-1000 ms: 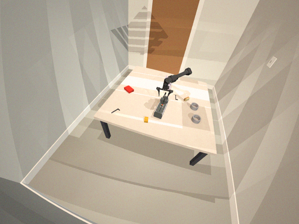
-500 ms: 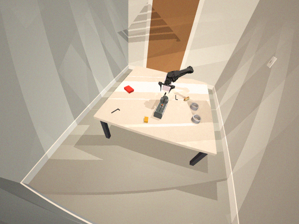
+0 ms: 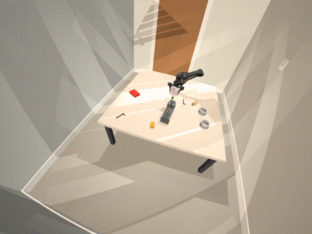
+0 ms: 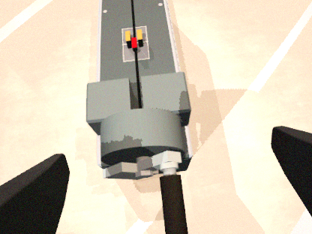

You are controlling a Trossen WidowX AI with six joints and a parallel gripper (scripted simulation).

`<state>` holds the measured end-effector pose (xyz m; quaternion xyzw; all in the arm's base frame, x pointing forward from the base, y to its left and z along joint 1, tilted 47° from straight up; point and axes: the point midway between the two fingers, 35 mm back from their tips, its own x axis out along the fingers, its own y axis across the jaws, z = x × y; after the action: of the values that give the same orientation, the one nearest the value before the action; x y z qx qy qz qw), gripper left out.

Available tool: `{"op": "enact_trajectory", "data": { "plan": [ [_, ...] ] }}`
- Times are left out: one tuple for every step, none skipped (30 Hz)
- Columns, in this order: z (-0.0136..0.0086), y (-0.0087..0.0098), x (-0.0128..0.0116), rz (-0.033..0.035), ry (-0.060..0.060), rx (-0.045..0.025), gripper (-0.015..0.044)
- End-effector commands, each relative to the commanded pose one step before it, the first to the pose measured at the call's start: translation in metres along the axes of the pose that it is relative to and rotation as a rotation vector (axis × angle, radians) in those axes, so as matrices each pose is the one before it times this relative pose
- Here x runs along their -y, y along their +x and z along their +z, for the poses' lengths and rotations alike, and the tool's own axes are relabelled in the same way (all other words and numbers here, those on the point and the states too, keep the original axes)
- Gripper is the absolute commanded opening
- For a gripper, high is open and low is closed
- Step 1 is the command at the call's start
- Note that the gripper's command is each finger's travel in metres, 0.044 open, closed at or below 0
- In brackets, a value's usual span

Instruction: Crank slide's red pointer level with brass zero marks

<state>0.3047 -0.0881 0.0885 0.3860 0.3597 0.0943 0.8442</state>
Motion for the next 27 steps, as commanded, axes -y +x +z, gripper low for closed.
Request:
{"op": "enact_trajectory", "data": {
  "plan": [
    [-0.00575,-0.00059,0.00029,-0.00920,0.0081,0.00522,0.0440],
    [-0.00225,0.00273,0.00020,-0.00036,-0.0002,-0.00041,0.0440],
    [-0.00275,0.00323,0.00019,-0.00034,-0.0001,-0.00039,0.0440],
    [-0.00279,0.00316,0.00013,-0.00023,-0.0001,-0.00027,0.0440],
    [-0.00283,0.00308,0.00007,-0.00012,-0.0001,-0.00016,0.0440],
    [-0.00286,0.00300,0.00001,-0.00001,0.0000,-0.00005,0.0440],
    [-0.00290,0.00292,-0.00004,0.00011,0.0000,0.00006,0.0440],
    [-0.00294,0.00283,-0.00010,0.00023,0.0001,0.00017,0.0440],
    [-0.00297,0.00275,-0.00015,0.00035,0.0001,0.00027,0.0440],
    [-0.00301,0.00266,-0.00020,0.00047,0.0002,0.00037,0.0440],
    [-0.00304,0.00257,-0.00025,0.00060,0.0002,0.00046,0.0440],
    [-0.00254,0.00206,-0.00025,0.00059,0.0002,0.00046,0.0440],
    [-0.00154,0.00121,-0.00016,0.00040,0.0002,0.00030,0.0440],
    [-0.00051,0.00040,-0.00006,0.00014,0.0001,0.00011,0.0440],
    [-0.00016,0.00022,0.00003,-0.00005,0.0000,-0.00006,0.0440],
    [-0.00047,0.00067,0.00009,-0.00015,-0.0001,-0.00017,0.0440],
    [-0.00079,0.00110,0.00015,-0.00024,-0.0001,-0.00027,0.0440],
    [-0.00097,0.00132,0.00017,-0.00028,-0.0001,-0.00030,0.0440],
    [-0.00097,0.00131,0.00016,-0.00026,-0.0001,-0.00028,0.0440],
    [-0.00098,0.00130,0.00015,-0.00025,-0.0001,-0.00026,0.0440],
    [-0.00099,0.00129,0.00013,-0.00023,-0.0001,-0.00025,0.0440],
    [-0.00099,0.00127,0.00012,-0.00021,-0.0001,-0.00023,0.0440],
    [-0.00100,0.00126,0.00011,-0.00020,-0.0001,-0.00021,0.0440],
    [-0.00101,0.00125,0.00010,-0.00018,-0.0001,-0.00019,0.0440],
    [-0.00105,0.00127,0.00009,-0.00017,-0.0001,-0.00018,0.0440],
    [-0.00106,0.00126,0.00008,-0.00015,-0.0001,-0.00016,0.0440],
    [-0.00106,0.00124,0.00007,-0.00013,0.0000,-0.00014,0.0440]
  ]
}}
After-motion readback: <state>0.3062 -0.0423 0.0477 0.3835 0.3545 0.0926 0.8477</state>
